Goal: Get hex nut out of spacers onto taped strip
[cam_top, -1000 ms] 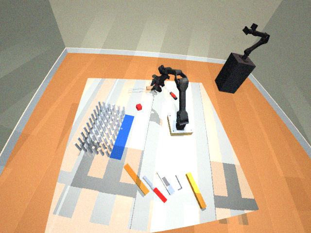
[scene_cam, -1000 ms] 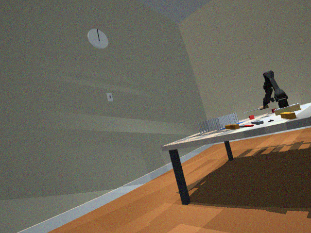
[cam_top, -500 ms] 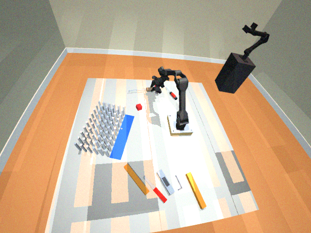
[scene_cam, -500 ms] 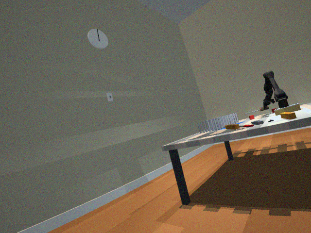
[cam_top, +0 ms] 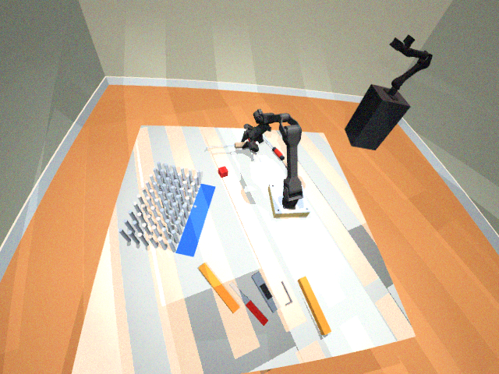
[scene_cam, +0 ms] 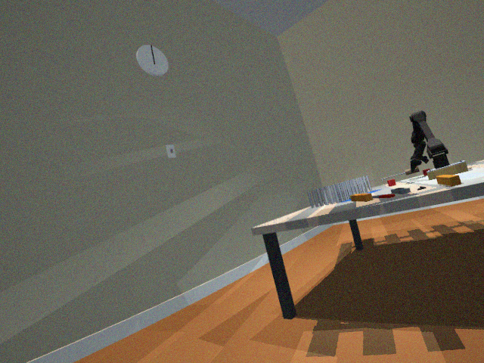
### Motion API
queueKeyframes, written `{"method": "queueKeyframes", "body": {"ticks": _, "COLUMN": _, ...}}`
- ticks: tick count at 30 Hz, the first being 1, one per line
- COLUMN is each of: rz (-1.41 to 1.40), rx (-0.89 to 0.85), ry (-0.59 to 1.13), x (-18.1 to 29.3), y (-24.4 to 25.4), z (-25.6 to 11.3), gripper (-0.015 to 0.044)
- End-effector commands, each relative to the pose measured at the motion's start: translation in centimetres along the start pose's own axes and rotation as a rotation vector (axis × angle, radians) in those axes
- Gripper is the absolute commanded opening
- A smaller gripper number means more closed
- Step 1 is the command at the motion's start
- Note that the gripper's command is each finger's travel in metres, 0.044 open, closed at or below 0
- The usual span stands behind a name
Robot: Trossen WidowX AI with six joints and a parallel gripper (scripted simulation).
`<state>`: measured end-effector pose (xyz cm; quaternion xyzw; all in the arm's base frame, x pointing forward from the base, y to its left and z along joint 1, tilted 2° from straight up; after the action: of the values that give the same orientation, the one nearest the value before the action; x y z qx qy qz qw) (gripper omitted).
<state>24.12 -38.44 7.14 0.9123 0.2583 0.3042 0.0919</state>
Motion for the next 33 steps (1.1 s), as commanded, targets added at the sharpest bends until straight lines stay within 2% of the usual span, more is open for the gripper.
{"method": "queueKeyframes", "body": {"ticks": 1, "rz": 0.003, "rx": -0.001, "ry": 0.008, "x": -0.1, "y": -0.1, "z": 0.3, "gripper": 0.0}}
{"method": "queueKeyframes", "body": {"ticks": 33, "rz": 0.004, "rx": -0.001, "ry": 0.008, "x": -1.4, "y": -1.5, "z": 2.6, "gripper": 0.0}}
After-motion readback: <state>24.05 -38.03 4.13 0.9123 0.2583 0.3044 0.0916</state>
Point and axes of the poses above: the point midway between the two fingers, 35 mm back from their tips, its own z axis out along the fingers, its own y axis across the jaws, x = y × z, the point moved 1 cm from there along -z, back along the fingers, and after that the axes turned 13 degrees about -z, right-handed, at the moved point
